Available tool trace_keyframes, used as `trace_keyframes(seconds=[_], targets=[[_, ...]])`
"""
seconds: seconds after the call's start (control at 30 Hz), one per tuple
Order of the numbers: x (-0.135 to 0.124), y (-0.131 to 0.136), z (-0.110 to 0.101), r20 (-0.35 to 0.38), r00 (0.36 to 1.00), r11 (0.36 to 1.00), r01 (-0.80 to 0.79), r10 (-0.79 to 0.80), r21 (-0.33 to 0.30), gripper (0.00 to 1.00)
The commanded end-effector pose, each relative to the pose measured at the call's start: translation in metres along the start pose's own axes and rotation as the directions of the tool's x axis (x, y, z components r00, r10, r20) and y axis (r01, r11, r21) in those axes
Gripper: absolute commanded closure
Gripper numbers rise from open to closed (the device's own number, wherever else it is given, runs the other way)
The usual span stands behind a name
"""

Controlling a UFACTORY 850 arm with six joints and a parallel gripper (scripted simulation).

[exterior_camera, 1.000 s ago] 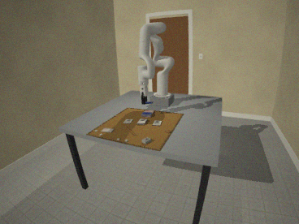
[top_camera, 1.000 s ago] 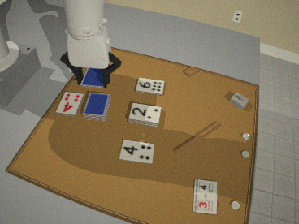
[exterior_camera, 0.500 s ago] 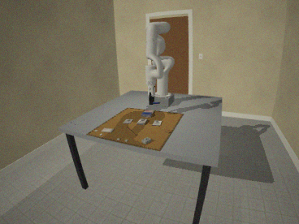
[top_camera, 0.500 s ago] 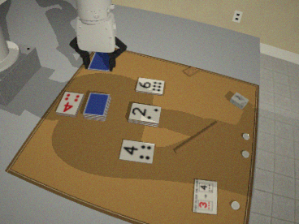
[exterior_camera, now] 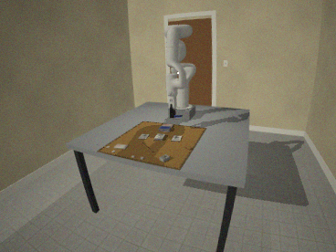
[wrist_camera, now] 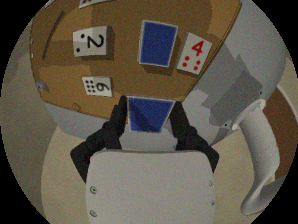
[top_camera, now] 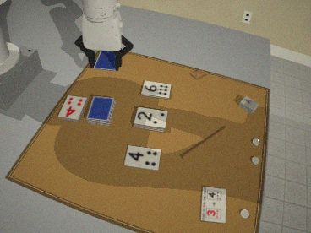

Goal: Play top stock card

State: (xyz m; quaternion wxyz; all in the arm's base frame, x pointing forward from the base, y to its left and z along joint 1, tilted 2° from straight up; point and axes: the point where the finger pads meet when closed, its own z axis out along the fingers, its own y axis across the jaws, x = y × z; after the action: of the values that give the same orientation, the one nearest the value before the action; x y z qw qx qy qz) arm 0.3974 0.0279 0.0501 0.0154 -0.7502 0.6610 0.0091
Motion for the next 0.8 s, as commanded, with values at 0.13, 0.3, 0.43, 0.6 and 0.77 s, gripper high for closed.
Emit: trace_keyframes(seconds=[0.13,0.3,0.43,0.6,0.77], targets=[[0.000,-0.001,0.012,0.000,1.000,1.000,-0.001,0.001,0.001,0.37],[0.000,-0.001,0.018,0.000,1.000,1.000,-0.001,0.001,0.001,0.37],[0.000,-0.001,0.020,0.000,1.000,1.000,-0.001,0.001,0.001,0.37],[0.000,-0.001,0.021,0.000,1.000,1.000,-0.001,0.001,0.001,0.37],[0.000,-0.001,0.021,0.000,1.000,1.000,-0.001,0.001,0.001,0.37]])
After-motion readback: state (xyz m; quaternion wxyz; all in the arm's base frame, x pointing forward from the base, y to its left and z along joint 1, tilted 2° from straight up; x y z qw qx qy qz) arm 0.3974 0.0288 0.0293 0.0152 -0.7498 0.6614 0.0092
